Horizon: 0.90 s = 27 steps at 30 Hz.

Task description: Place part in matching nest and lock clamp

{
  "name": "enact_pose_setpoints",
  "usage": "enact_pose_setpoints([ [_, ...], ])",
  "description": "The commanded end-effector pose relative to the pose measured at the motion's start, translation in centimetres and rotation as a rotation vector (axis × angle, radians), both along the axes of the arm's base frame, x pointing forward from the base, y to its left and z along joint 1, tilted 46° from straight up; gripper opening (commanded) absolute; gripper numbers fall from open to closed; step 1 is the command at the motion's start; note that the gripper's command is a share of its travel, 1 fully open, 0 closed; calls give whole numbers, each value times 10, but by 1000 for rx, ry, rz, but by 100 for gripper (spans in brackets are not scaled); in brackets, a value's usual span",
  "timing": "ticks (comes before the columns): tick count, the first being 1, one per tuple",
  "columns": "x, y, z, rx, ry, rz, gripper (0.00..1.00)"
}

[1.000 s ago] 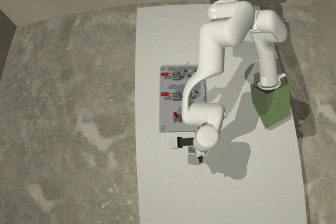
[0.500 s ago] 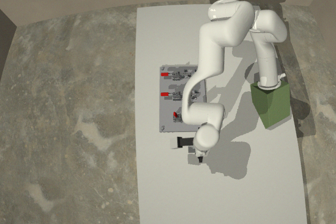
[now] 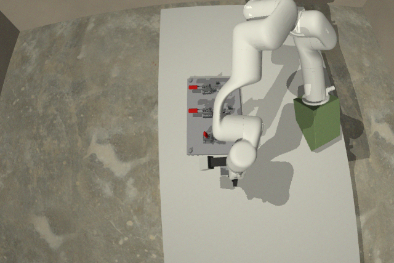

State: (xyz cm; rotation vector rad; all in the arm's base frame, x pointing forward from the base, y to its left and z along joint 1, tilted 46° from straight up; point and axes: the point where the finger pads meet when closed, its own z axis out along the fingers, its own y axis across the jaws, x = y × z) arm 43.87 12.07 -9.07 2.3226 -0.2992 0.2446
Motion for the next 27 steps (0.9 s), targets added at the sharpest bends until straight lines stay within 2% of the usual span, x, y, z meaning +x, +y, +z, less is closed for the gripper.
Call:
enact_pose_setpoints([
  [1,-2,-7,8,3,-3,3,0],
  [27,-30,-82,74,3,-3,3,0],
])
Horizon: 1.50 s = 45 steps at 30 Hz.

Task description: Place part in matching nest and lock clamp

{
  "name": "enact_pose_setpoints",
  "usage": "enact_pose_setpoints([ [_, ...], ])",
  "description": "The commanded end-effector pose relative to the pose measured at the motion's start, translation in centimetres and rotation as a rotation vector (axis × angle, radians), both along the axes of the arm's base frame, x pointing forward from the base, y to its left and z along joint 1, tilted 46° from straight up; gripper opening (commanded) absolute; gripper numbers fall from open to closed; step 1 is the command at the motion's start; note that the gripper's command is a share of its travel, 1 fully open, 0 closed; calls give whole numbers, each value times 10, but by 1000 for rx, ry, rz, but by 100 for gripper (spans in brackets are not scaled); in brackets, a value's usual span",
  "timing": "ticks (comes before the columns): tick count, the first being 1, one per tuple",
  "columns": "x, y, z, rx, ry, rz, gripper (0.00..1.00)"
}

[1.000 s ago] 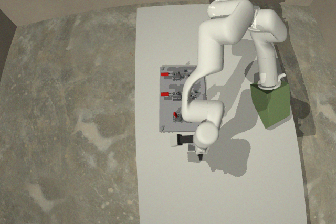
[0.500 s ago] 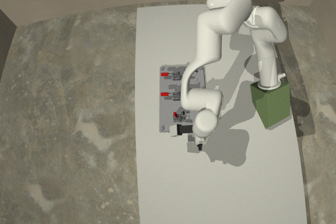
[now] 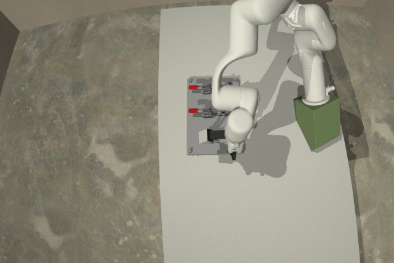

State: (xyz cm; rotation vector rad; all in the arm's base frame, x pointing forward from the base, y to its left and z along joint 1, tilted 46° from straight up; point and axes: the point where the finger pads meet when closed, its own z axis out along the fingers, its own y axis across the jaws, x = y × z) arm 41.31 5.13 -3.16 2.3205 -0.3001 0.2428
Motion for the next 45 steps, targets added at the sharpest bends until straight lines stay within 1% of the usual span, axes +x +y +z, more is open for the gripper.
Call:
enact_pose_setpoints([
  [1,-5,-15,16,5,-4,4,0],
  [4,-7,-21,21,5,-4,4,0],
  [14,-9,-27,27,5,-4,4,0],
  [45,-10,-28,27,5,-4,4,0],
])
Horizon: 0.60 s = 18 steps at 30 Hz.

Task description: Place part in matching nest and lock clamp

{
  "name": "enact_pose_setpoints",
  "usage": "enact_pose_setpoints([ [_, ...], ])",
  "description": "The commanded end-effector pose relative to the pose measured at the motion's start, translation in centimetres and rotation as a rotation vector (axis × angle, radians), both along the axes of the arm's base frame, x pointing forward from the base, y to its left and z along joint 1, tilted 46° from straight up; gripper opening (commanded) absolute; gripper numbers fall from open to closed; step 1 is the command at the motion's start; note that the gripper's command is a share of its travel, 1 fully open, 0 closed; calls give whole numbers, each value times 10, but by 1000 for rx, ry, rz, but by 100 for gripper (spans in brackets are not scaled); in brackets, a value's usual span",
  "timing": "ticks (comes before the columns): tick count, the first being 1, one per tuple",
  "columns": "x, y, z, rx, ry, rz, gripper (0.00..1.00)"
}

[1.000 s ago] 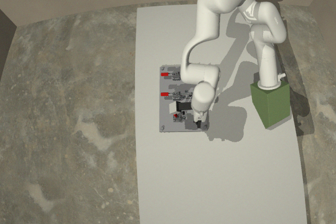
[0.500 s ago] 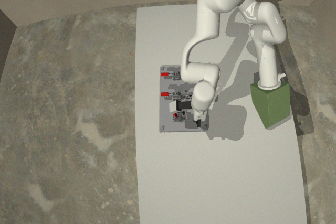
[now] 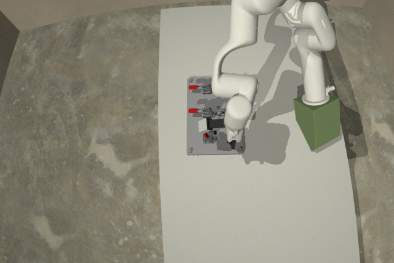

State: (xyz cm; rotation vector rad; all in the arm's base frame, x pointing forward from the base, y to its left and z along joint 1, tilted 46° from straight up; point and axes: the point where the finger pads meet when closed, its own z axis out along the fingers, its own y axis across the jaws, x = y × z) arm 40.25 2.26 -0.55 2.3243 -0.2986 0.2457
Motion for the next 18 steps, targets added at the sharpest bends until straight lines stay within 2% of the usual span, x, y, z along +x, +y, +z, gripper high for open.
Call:
enact_pose_setpoints([
  [1,1,1,1,2,-3,2,0],
  [18,2,-6,-6,2,-3,2,0],
])
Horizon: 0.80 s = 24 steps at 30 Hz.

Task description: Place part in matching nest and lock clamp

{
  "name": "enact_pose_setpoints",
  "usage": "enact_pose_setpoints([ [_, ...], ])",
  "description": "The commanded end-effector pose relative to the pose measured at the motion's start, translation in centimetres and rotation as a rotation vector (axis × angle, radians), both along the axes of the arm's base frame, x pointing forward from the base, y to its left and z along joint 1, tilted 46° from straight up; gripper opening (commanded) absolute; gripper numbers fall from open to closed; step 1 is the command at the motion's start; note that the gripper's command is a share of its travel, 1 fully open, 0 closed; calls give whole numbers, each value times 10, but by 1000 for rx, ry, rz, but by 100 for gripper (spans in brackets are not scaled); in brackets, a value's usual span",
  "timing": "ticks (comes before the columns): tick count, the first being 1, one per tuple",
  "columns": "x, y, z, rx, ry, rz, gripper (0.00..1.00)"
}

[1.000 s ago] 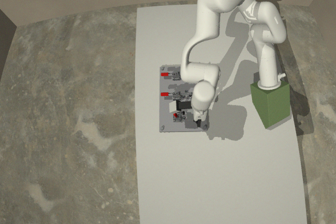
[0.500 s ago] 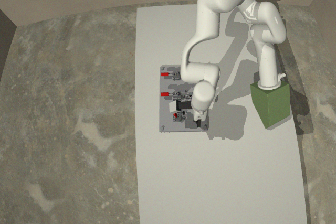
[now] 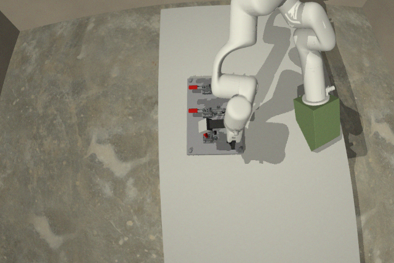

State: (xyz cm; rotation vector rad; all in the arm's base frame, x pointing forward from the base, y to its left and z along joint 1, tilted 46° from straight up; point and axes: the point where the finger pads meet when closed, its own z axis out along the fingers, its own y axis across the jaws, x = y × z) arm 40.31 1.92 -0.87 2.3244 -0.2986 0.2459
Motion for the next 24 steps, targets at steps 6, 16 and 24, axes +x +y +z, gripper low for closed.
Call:
enact_pose_setpoints([
  [6,3,-8,-8,2,-3,1,0],
  [16,4,-18,-17,2,-3,1,0],
  [24,6,-27,-26,2,-3,1,0],
])
